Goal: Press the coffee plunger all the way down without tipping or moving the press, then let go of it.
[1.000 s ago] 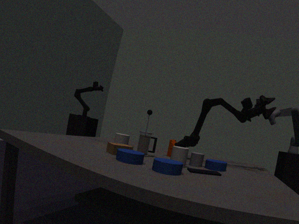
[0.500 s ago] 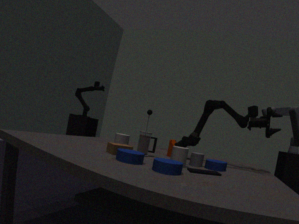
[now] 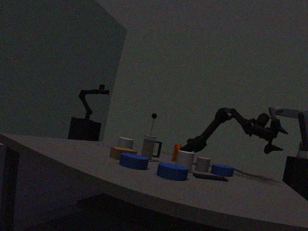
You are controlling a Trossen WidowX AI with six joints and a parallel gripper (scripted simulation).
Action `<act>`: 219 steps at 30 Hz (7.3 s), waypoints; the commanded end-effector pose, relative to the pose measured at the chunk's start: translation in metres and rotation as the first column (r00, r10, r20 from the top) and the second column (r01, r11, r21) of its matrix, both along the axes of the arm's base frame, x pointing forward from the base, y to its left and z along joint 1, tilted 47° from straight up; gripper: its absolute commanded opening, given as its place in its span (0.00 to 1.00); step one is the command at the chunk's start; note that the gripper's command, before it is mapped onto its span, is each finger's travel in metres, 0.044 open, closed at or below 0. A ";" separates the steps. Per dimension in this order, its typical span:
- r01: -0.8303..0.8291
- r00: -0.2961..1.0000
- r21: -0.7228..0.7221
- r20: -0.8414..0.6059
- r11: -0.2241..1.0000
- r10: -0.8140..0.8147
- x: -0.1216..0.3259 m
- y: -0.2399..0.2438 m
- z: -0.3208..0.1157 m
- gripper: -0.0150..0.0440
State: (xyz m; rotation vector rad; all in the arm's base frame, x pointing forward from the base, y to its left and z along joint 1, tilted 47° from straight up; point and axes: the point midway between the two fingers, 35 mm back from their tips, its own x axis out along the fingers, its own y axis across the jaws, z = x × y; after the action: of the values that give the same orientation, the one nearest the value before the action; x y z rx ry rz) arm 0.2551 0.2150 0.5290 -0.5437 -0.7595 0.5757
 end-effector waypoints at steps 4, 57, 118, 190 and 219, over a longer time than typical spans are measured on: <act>0.156 0.963 -0.104 -0.206 0.982 -0.174 0.075 -0.050 -0.060 1.00; 0.969 0.089 0.182 -0.887 0.165 0.453 -0.076 -0.489 -0.446 1.00; 0.968 0.093 0.186 -0.887 0.168 0.452 -0.041 -0.481 -0.478 0.45; 0.967 0.097 0.191 -0.887 0.167 0.452 -0.013 -0.437 -0.539 0.45; 0.967 0.097 0.191 -0.887 0.168 0.452 -0.012 -0.440 -0.540 0.45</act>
State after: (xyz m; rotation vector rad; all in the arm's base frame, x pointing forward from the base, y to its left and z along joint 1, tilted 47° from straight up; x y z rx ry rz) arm 0.2421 -0.2290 -0.0071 0.9225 0.5539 -0.3592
